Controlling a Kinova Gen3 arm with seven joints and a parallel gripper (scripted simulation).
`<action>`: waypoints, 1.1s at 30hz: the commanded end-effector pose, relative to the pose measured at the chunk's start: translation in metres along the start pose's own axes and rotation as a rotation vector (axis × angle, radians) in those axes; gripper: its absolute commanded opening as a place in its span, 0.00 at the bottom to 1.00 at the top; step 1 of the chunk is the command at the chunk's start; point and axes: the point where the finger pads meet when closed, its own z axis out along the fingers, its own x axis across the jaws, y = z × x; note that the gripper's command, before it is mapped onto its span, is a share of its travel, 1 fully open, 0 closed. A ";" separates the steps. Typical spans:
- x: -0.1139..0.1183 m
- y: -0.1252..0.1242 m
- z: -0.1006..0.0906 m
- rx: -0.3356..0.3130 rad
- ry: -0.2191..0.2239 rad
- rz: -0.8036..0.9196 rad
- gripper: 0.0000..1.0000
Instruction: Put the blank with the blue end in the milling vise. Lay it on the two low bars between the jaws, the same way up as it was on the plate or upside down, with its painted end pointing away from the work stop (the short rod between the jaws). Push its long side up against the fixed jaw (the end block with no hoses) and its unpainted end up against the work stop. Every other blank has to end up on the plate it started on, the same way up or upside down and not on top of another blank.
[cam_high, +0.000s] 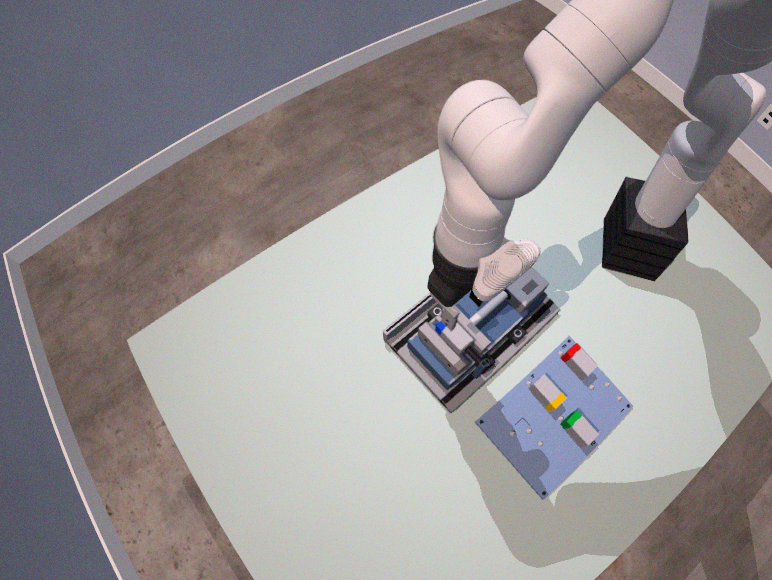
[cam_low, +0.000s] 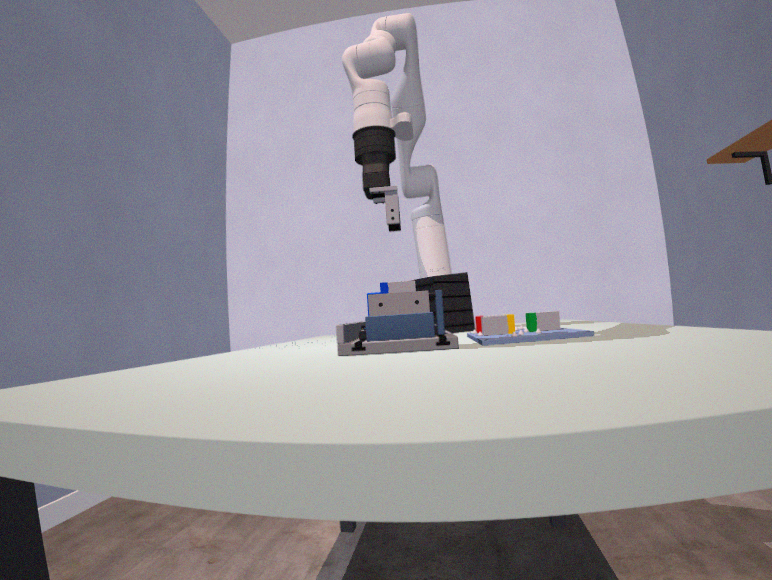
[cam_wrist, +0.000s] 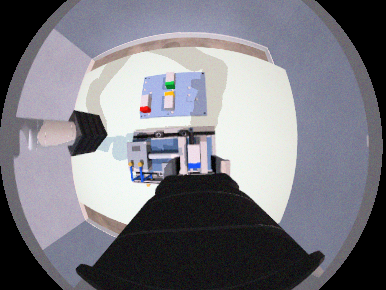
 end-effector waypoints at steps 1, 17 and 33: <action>0.000 0.000 0.000 0.000 0.001 0.000 1.00; -0.001 0.000 0.005 0.000 0.002 0.000 1.00; -0.001 0.000 0.009 0.000 0.001 0.000 1.00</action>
